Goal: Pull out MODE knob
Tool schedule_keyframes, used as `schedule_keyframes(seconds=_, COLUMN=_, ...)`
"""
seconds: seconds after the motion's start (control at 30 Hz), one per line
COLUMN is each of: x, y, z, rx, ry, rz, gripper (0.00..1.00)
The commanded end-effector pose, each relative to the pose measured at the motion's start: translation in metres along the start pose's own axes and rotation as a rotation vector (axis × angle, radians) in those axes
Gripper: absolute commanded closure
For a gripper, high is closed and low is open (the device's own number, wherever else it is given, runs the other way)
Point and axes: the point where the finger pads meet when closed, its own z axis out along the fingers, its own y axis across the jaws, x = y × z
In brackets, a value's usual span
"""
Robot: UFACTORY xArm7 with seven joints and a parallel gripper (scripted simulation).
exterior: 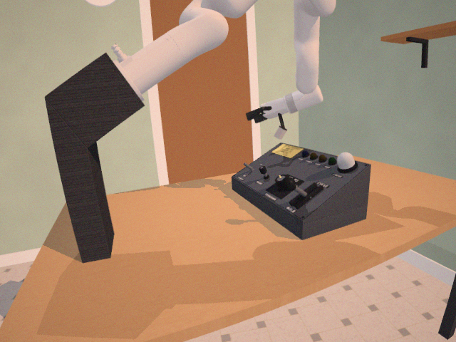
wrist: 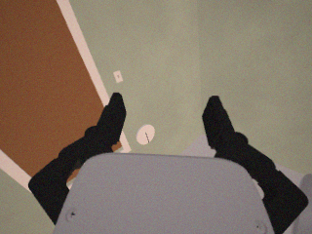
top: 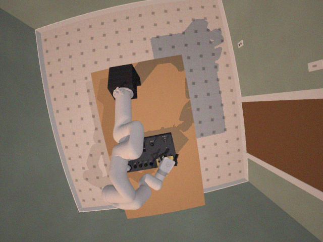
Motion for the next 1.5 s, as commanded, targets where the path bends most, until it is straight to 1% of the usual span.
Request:
schedule_keyframes(seconds=0.0, x=0.000, y=0.001, z=0.004, rx=-0.002, ry=-0.021, rz=0.020, gripper=0.00)
schedule_keyframes(seconds=0.2, x=0.000, y=0.001, z=0.004, rx=-0.002, ry=-0.021, rz=0.020, gripper=0.00)
schedule_keyframes(seconds=0.23, x=0.000, y=0.020, z=0.033, rx=-0.038, ry=-0.137, rz=0.174, gripper=0.00)
schedule_keyframes(seconds=0.27, x=-0.003, y=0.039, z=0.059, rx=-0.051, ry=-0.185, rz=0.237, gripper=0.00)
schedule_keyframes(seconds=0.33, x=-0.003, y=0.039, z=0.059, rx=-0.058, ry=-0.210, rz=0.271, gripper=0.00)
schedule_keyframes(seconds=0.4, x=-0.003, y=0.039, z=0.059, rx=-0.075, ry=-0.262, rz=0.339, gripper=0.00)
schedule_keyframes(seconds=0.77, x=-0.003, y=0.039, z=0.059, rx=-0.075, ry=-0.262, rz=0.339, gripper=0.00)
schedule_keyframes(seconds=0.8, x=-0.010, y=0.056, z=0.082, rx=-0.112, ry=-0.395, rz=0.514, gripper=0.00)
schedule_keyframes(seconds=0.83, x=-0.018, y=0.070, z=0.100, rx=-0.119, ry=-0.428, rz=0.554, gripper=0.00)
schedule_keyframes(seconds=0.9, x=-0.018, y=0.070, z=0.100, rx=-0.124, ry=-0.454, rz=0.587, gripper=0.00)
schedule_keyframes(seconds=0.97, x=-0.018, y=0.070, z=0.100, rx=-0.143, ry=-0.519, rz=0.672, gripper=0.00)
schedule_keyframes(seconds=1.0, x=-0.018, y=0.070, z=0.100, rx=-0.148, ry=-0.538, rz=0.695, gripper=0.00)
schedule_keyframes(seconds=1.4, x=-0.018, y=0.070, z=0.100, rx=-0.148, ry=-0.538, rz=0.695, gripper=0.00)
schedule_keyframes(seconds=1.43, x=-0.026, y=0.081, z=0.114, rx=-0.183, ry=-0.689, rz=0.877, gripper=0.00)
schedule_keyframes(seconds=1.47, x=-0.034, y=0.087, z=0.123, rx=-0.187, ry=-0.716, rz=0.903, gripper=0.00)
